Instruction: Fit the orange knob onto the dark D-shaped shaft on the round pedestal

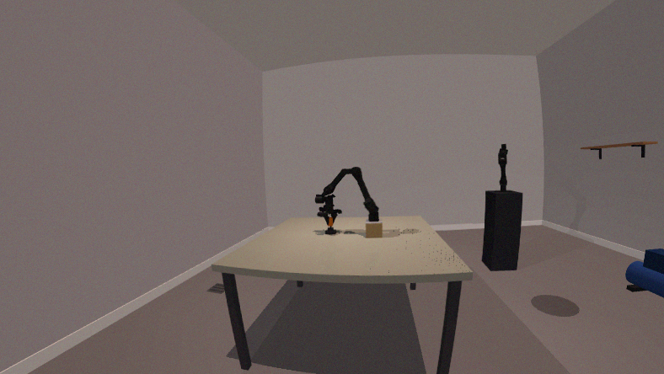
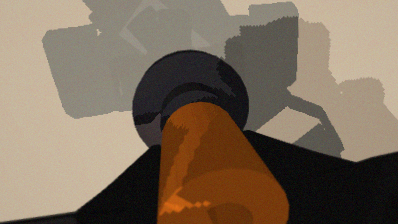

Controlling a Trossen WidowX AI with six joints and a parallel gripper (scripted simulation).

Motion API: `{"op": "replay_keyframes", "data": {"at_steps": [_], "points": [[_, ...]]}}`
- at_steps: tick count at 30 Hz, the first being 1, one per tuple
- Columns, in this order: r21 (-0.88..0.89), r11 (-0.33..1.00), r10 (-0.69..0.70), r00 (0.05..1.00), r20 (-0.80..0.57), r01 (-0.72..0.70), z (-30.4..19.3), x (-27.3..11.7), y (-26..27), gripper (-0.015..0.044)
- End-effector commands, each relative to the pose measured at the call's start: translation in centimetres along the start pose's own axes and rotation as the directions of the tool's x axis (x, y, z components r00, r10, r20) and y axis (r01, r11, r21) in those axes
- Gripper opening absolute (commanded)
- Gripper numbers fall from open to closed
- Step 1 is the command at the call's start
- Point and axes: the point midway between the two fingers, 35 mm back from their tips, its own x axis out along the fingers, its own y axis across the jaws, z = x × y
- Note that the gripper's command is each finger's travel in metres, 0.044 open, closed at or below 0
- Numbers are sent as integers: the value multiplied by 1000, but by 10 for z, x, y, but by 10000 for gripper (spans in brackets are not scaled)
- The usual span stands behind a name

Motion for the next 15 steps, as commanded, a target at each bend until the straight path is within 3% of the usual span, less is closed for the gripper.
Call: {"op": "replay_keyframes", "data": {"at_steps": [1, 9, 15], "points": [[4, 1000, 3, 1000, 2, -3, 1, -4, 1, 0], [201, 980, 3, 1000, 2, -3, 2, -5, 2, 0], [211, 977, 3, 1000, 2, -3, 2, -2, 1, 0]]}}
